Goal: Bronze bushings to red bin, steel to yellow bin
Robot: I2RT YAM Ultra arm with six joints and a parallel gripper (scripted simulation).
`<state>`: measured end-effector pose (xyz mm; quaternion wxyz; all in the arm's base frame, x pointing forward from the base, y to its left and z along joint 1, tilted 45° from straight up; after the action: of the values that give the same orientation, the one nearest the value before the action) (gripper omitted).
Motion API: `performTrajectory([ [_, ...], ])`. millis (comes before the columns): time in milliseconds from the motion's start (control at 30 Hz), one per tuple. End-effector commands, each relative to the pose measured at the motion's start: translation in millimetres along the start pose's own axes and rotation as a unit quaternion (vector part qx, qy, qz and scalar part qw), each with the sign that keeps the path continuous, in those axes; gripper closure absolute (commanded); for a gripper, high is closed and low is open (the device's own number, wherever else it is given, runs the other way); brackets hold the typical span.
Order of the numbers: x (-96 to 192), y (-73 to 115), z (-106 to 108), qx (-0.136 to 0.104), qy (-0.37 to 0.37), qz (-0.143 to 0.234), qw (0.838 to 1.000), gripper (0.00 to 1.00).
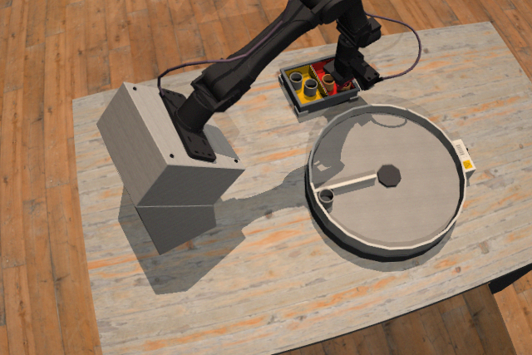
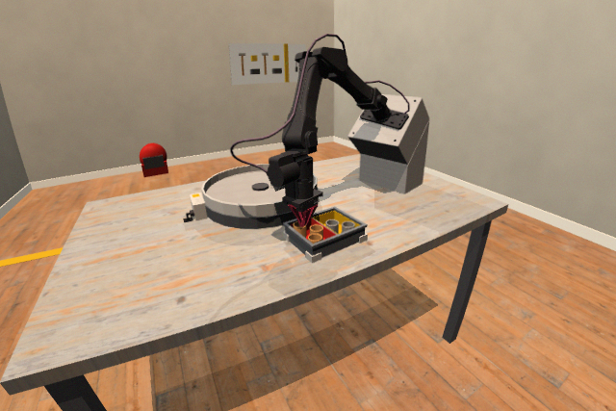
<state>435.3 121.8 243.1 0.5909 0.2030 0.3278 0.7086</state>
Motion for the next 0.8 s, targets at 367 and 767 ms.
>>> performTrajectory([
  [367,-2.8,7.5,5.5,-0.01,0.0,-0.001,1.0,1.0],
  [767,-2.7,5.1,5.0,-0.009,0.0,-0.001,1.0,1.0],
])
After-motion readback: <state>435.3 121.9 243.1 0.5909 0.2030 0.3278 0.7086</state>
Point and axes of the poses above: the point where the finger pads meet when closed, its own y axis back along the fingers, its own z axis across the jaws, x = y × z, the point moved 10 cm from there along y, back along the fingers, and after that the axes turned 1 degree about y, right-handed, at the moved point
